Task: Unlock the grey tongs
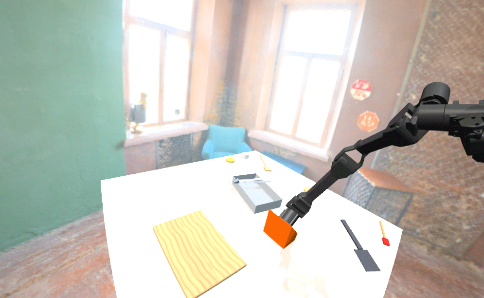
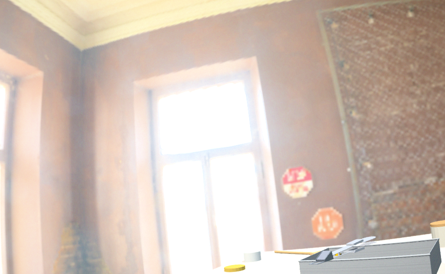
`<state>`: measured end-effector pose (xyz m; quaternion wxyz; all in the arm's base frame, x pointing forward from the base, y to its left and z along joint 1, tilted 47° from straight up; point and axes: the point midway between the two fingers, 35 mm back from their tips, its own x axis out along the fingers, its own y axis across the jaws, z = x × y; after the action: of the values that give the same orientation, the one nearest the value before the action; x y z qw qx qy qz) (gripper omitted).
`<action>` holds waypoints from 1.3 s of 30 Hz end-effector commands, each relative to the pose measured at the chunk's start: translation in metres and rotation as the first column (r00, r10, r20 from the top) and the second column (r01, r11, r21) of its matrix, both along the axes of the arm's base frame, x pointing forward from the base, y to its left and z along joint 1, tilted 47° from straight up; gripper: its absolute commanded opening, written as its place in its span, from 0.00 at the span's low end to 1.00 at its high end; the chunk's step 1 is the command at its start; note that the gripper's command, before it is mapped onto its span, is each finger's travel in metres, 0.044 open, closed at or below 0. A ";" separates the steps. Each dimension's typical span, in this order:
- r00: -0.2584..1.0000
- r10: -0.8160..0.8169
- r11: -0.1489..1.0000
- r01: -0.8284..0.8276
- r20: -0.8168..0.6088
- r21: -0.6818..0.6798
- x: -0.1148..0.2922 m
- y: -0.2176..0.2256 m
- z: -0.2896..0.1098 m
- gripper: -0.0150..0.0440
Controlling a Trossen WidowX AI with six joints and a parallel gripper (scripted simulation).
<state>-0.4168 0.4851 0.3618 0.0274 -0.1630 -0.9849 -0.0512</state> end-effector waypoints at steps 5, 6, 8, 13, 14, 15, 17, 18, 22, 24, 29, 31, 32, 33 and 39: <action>0.993 -0.107 0.991 0.102 0.052 0.091 0.030 0.025 -0.007 0.71; 0.986 -0.149 0.984 0.141 0.073 0.105 0.045 0.034 -0.008 0.69; 0.964 -0.239 0.959 0.216 0.118 0.182 0.072 0.052 -0.014 0.69; 0.849 -0.468 0.851 0.358 0.244 0.385 0.150 0.094 -0.032 0.69; 0.817 -0.510 0.825 0.375 0.269 0.424 0.167 0.101 -0.036 0.69; 0.784 -0.548 0.799 0.387 0.292 0.460 0.184 0.107 -0.039 0.69; 0.725 -0.599 0.761 0.384 0.340 0.523 0.208 0.113 -0.047 0.69; 0.692 -0.627 0.741 0.386 0.359 0.550 0.222 0.117 -0.050 0.69; 0.591 -0.696 0.693 0.402 0.409 0.598 0.266 0.124 -0.059 0.69; 0.518 -0.731 0.663 0.389 0.443 0.639 0.293 0.128 -0.066 0.69; 0.371 -0.781 0.619 0.356 0.502 0.700 0.345 0.129 -0.080 0.69; 0.344 -0.788 0.612 0.345 0.511 0.711 0.354 0.129 -0.082 0.69; 0.317 -0.793 0.606 0.334 0.520 0.722 0.363 0.129 -0.084 0.69; 0.285 -0.800 0.599 0.321 0.528 0.734 0.373 0.128 -0.087 0.69; 0.003 -0.802 0.587 0.189 0.598 0.787 0.461 0.115 -0.106 0.69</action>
<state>-0.0041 0.6091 0.2687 -0.4822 -0.4494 -0.6403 -0.3943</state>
